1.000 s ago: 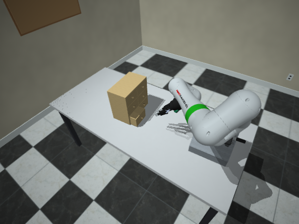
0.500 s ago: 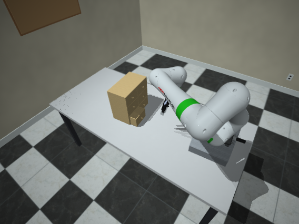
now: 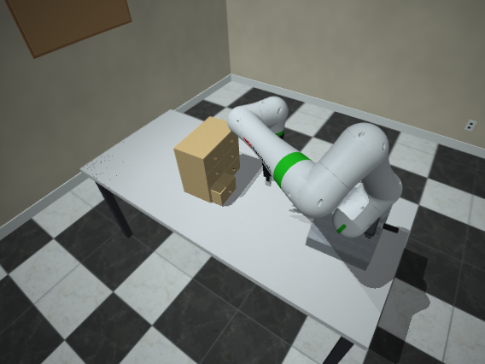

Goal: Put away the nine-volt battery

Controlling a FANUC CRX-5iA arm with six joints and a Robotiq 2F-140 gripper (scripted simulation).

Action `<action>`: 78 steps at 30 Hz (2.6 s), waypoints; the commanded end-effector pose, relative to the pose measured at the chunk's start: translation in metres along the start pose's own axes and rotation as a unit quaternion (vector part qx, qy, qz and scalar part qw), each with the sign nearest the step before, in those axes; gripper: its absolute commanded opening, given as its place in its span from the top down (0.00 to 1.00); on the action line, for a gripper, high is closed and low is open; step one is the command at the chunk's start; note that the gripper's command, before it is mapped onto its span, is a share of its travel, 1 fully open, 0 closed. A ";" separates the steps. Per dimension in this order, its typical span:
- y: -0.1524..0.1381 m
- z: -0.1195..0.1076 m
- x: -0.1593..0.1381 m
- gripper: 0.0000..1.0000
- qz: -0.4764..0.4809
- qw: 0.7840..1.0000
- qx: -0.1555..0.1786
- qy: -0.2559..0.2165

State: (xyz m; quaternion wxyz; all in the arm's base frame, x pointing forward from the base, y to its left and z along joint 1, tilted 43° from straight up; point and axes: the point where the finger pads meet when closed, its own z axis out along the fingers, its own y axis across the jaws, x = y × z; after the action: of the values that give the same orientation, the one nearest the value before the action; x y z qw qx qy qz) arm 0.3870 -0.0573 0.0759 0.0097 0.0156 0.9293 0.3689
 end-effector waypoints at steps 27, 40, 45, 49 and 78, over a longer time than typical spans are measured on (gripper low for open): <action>0.000 0.000 0.000 0.00 0.000 1.000 0.000 0.003; 0.000 -0.009 0.000 0.00 0.000 1.000 0.000 0.003; 0.000 -0.041 0.000 0.00 0.000 1.000 0.000 0.003; 0.000 -0.061 0.000 0.00 0.000 1.000 0.000 0.003; 0.007 -0.065 -0.106 0.00 0.000 1.000 0.000 0.003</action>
State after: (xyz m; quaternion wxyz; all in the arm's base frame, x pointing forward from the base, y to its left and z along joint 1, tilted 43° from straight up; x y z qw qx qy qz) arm 0.4719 -0.1008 0.1275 0.0068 0.0148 0.9292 0.3693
